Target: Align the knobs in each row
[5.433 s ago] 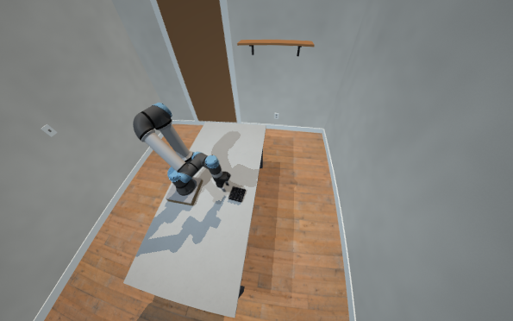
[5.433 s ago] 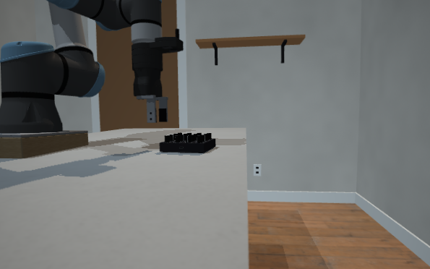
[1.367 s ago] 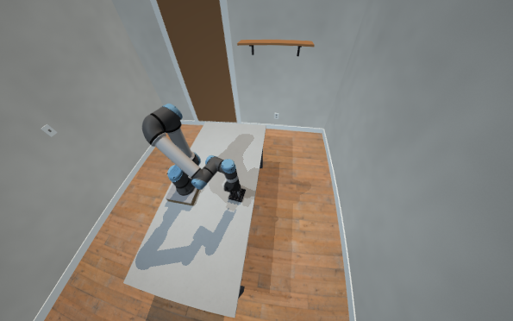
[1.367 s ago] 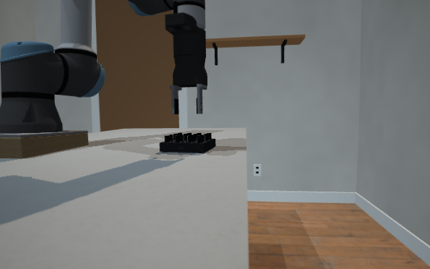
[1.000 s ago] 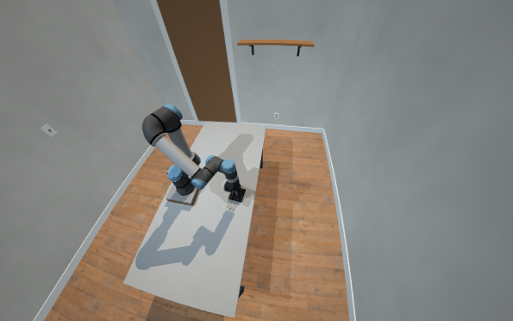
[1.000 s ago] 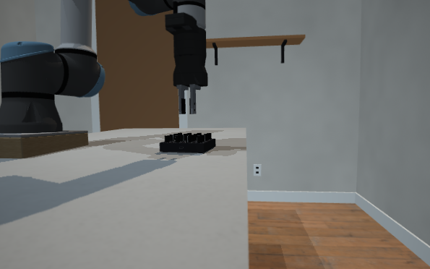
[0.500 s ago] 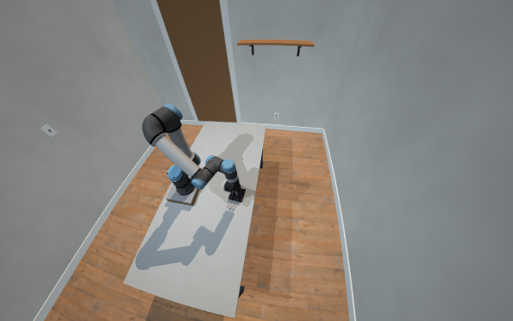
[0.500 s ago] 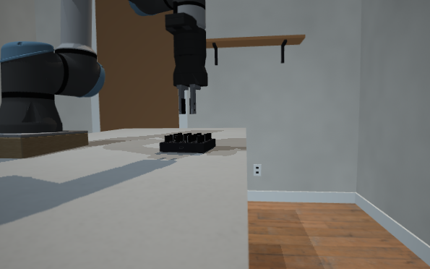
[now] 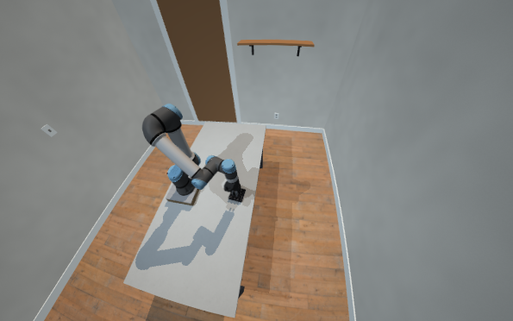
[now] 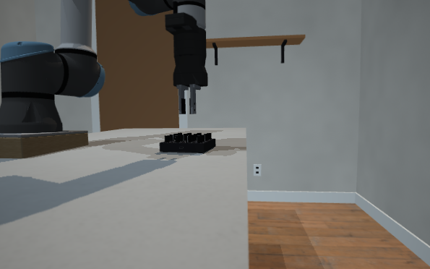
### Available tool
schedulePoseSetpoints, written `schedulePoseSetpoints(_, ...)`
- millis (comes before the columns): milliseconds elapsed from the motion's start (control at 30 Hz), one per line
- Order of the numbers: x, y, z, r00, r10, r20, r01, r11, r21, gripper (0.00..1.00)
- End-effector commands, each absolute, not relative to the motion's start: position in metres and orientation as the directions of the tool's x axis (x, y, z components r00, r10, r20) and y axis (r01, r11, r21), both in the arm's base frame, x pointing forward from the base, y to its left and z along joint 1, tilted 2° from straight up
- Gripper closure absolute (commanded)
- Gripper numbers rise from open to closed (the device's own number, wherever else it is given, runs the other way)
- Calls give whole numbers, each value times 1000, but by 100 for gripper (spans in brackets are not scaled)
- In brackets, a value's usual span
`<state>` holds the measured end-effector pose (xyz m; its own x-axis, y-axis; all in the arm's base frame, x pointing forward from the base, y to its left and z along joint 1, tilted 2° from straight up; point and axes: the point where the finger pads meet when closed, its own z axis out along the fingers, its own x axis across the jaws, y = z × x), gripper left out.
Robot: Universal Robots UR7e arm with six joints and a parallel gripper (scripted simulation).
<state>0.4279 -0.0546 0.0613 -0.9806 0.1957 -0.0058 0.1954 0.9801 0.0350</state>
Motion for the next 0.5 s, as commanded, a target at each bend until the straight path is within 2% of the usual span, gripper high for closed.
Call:
schedulePoseSetpoints(0,428,-55,62,-981,196,-7,195,980,35,54)
schedulePoseSetpoints(467,428,-54,55,-981,196,-7,196,980,35,54)
